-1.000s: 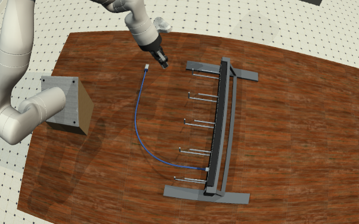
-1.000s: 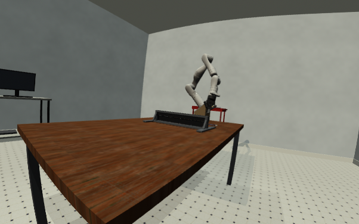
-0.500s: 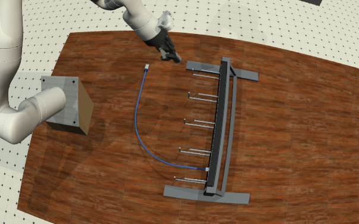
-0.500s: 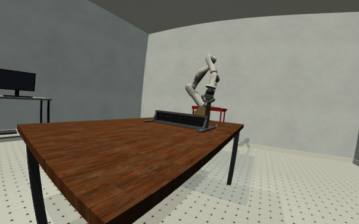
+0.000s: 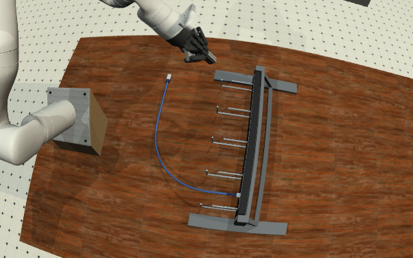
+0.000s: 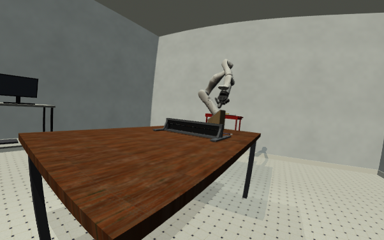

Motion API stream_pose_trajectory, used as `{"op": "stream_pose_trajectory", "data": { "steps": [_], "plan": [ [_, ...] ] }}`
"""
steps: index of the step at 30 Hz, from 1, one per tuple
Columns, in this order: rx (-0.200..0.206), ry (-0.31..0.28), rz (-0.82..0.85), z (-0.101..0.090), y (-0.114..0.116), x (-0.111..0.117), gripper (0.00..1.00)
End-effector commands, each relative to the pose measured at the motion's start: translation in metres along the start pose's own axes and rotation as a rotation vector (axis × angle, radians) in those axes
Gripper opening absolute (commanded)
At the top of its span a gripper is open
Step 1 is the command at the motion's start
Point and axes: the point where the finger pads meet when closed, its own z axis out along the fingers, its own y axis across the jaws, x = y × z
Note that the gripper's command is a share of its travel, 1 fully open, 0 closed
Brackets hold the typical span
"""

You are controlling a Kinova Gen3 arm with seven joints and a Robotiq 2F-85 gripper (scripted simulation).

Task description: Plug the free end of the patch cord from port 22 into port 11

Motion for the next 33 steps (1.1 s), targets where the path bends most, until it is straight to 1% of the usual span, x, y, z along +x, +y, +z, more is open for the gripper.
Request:
{"op": "stream_pose_trajectory", "data": {
  "steps": [1,6,15,19,23,25,28,33],
  "plan": [
    [0.007,0.020,0.013,-0.007,-0.003,0.005,0.00],
    [0.010,0.032,0.042,-0.010,-0.002,0.009,0.00],
    [0.010,0.035,0.048,-0.010,-0.002,0.010,0.00],
    [0.010,0.035,0.048,-0.006,-0.002,0.011,0.00],
    [0.010,0.035,0.048,0.010,-0.002,0.011,0.00],
    [0.010,0.035,0.048,0.010,-0.002,0.011,0.00],
    [0.010,0.035,0.048,0.030,-0.002,0.012,0.00],
    [0.010,0.035,0.048,0.073,-0.003,0.014,0.00]
  ]
}}
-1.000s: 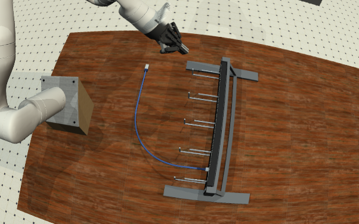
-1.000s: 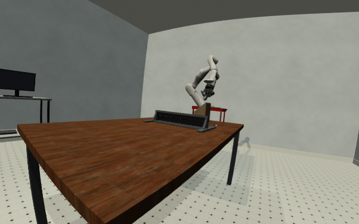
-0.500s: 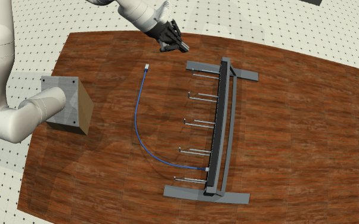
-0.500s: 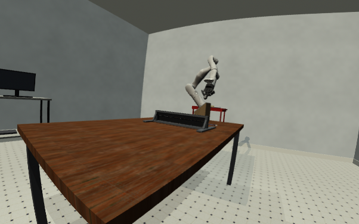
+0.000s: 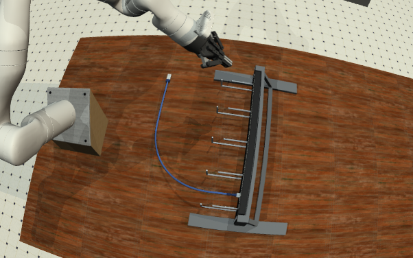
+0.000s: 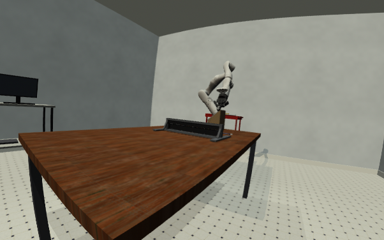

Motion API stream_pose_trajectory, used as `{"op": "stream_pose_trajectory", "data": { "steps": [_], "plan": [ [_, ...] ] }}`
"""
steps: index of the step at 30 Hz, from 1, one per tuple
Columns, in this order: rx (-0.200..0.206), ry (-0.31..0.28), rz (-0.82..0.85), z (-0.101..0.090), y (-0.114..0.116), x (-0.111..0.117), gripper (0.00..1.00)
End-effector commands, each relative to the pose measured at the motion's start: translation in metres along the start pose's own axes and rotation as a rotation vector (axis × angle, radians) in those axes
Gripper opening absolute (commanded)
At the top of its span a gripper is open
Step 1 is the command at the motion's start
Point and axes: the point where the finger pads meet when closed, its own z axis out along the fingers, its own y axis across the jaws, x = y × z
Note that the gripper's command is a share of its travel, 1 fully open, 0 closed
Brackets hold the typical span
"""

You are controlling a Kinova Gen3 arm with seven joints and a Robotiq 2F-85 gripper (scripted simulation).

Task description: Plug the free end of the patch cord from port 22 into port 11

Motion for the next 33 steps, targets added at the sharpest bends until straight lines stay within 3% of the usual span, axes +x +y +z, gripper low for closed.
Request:
{"op": "stream_pose_trajectory", "data": {
  "steps": [1,7,12,33],
  "plan": [
    [-0.029,-0.013,-0.004,0.037,0.010,-0.007,0.00],
    [-0.029,-0.013,-0.004,0.076,0.011,-0.007,0.00],
    [-0.029,-0.013,-0.004,0.084,0.011,-0.007,0.00],
    [-0.029,-0.014,-0.004,0.085,0.011,-0.007,0.00]
  ]
}}
